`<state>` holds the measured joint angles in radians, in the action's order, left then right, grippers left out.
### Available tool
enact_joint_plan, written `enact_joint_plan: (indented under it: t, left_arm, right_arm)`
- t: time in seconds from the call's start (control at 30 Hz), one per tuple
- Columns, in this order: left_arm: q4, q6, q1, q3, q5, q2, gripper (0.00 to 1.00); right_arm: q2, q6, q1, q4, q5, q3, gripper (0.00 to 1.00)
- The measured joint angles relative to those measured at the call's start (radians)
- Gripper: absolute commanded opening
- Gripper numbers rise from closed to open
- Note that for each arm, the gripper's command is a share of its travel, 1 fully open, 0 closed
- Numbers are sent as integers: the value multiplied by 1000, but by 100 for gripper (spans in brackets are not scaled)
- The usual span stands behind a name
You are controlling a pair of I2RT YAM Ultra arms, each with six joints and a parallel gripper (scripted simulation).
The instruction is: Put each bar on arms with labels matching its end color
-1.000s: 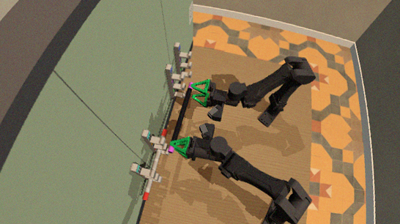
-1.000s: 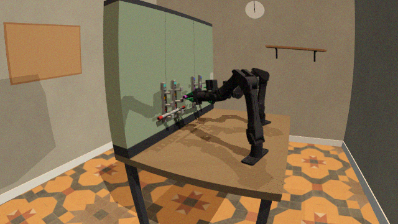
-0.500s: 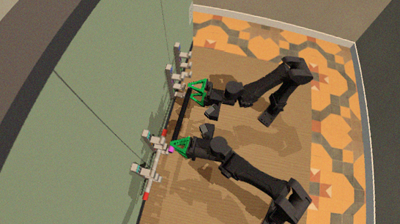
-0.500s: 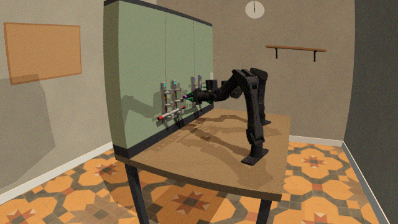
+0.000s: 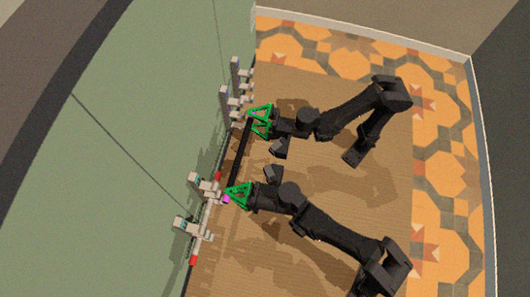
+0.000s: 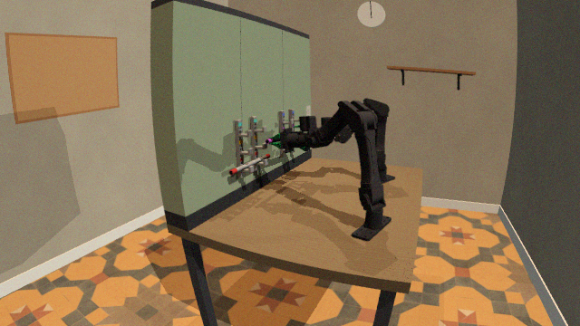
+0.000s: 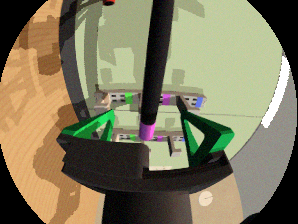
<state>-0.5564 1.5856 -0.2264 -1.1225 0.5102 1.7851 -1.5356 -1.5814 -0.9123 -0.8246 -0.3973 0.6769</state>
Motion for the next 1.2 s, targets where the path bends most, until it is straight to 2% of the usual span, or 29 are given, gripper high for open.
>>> enact_joint_plan:
  t: [1.2]
  left_arm:
    - [-28,0,0,0,0,0,0]
  right_arm:
    - [0,0,5,0,6,0,100]
